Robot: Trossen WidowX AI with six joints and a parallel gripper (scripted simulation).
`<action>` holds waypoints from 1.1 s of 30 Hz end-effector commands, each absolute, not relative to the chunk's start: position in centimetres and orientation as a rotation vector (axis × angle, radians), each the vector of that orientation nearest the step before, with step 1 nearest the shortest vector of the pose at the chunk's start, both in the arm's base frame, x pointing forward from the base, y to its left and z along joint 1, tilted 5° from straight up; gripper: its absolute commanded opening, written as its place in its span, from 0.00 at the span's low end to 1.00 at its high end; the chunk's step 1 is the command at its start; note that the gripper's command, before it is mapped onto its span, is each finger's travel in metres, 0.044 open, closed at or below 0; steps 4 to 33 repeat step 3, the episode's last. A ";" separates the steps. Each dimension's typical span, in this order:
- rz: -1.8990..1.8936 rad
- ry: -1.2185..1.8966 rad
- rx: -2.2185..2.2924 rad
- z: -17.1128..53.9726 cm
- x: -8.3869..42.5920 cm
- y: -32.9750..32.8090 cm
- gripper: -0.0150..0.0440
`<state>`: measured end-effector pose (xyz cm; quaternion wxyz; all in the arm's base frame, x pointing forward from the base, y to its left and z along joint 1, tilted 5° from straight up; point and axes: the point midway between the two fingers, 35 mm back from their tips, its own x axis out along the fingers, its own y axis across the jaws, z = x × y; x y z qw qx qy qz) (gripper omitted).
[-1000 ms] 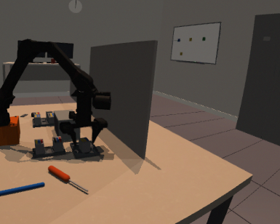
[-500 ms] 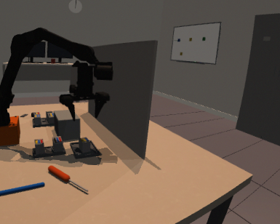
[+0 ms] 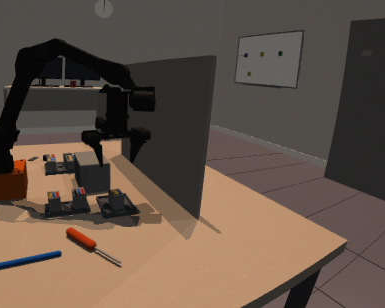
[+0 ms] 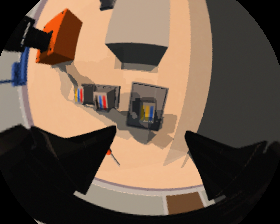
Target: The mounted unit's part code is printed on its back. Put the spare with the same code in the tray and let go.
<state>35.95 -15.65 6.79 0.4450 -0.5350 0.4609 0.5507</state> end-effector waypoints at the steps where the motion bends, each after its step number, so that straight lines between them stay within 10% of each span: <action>1: 1.362 1.141 -1.328 6.8 36.0 -15.7 1.00; 33: 1.362 1.141 -1.328 6.8 36.0 -15.7 1.00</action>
